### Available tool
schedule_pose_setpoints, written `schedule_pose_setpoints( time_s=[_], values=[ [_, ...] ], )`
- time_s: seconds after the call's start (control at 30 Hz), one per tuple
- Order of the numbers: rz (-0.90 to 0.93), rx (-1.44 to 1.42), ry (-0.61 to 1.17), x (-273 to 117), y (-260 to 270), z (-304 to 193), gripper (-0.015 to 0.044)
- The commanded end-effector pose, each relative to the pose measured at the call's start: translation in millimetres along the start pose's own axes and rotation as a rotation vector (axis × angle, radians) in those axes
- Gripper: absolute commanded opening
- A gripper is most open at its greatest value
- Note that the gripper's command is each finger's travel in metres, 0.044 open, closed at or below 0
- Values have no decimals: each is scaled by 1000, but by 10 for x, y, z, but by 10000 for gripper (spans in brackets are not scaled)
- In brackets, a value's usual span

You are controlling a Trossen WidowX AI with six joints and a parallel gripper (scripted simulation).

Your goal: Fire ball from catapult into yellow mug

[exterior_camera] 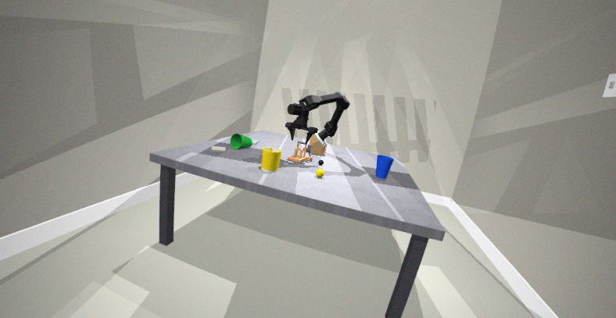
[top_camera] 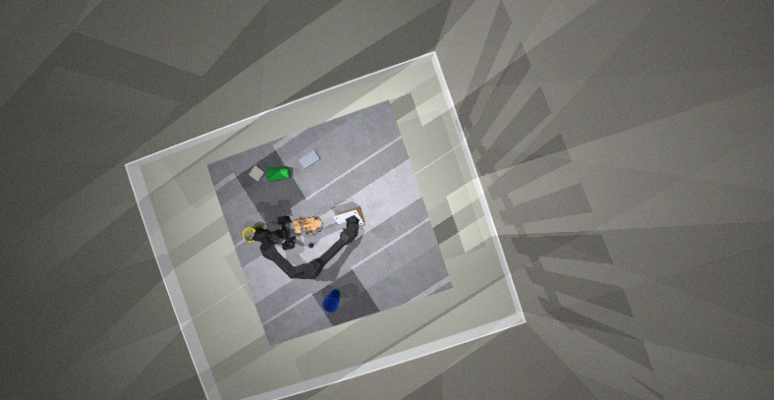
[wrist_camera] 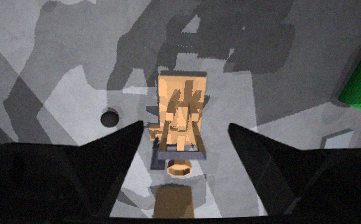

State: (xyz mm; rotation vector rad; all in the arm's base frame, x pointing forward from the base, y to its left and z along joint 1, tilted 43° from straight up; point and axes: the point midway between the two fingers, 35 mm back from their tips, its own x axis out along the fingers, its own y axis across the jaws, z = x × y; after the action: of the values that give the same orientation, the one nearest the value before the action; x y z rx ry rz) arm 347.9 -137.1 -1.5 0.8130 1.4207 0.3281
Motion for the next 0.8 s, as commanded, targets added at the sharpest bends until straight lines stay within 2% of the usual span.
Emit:
schedule_pose_setpoints(
  time_s=[0.0, 0.03, 0.17, 0.3, 0.37, 0.4, 0.53, 0.77],
  values=[
    [-6, -10, -4, -233, 22, -14, 440],
    [-4, -1, -17, -124, -10, 12, 440],
    [-4, -1, -18, -156, -11, 13, 440],
    [-13, -6, -42, -671, -13, -14, 440],
    [-13, -7, -43, -703, -13, -19, 440],
    [-3, 0, -26, -510, 10, -14, 414],
    [-16, -49, -21, -160, 521, -44, 309],
    [6, -146, -6, 464, 1382, -417, 300]
  ],
)
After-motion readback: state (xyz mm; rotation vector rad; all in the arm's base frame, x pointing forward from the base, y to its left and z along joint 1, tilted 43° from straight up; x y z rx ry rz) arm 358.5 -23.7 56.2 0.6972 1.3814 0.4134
